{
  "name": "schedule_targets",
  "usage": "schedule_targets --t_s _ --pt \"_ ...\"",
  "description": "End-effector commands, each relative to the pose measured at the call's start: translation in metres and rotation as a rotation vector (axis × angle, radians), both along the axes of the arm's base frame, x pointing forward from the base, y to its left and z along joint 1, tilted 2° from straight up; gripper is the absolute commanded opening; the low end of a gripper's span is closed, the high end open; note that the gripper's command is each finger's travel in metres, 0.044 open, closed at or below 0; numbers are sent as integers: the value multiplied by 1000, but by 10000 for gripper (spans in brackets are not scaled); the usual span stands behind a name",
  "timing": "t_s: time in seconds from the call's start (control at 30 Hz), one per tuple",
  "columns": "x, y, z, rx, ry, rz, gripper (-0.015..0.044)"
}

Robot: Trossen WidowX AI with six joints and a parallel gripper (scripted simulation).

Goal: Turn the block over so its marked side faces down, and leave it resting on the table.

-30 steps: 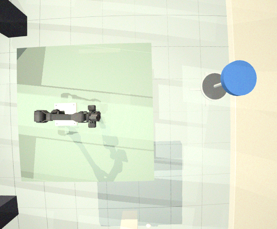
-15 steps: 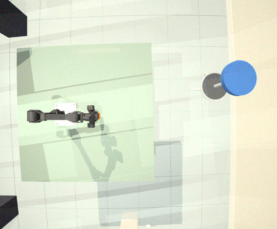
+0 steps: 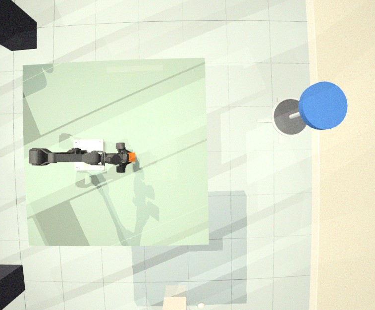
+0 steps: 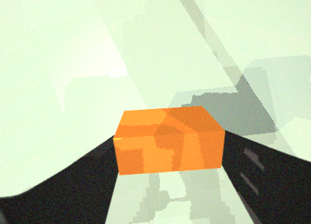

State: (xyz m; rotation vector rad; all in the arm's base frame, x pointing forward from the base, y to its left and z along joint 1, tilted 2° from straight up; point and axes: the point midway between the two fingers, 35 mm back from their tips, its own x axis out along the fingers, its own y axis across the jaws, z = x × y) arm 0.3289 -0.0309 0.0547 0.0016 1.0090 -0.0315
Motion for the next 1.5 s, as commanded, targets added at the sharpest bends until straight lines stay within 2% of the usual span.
schedule_targets --t_s 0.0,0.7,1.47 --pt "1 0 2 -2 -27 6 0" --pt "23 -3 -39 -3 -294 3 0" --pt "0 0 -40 -15 -591 13 0"
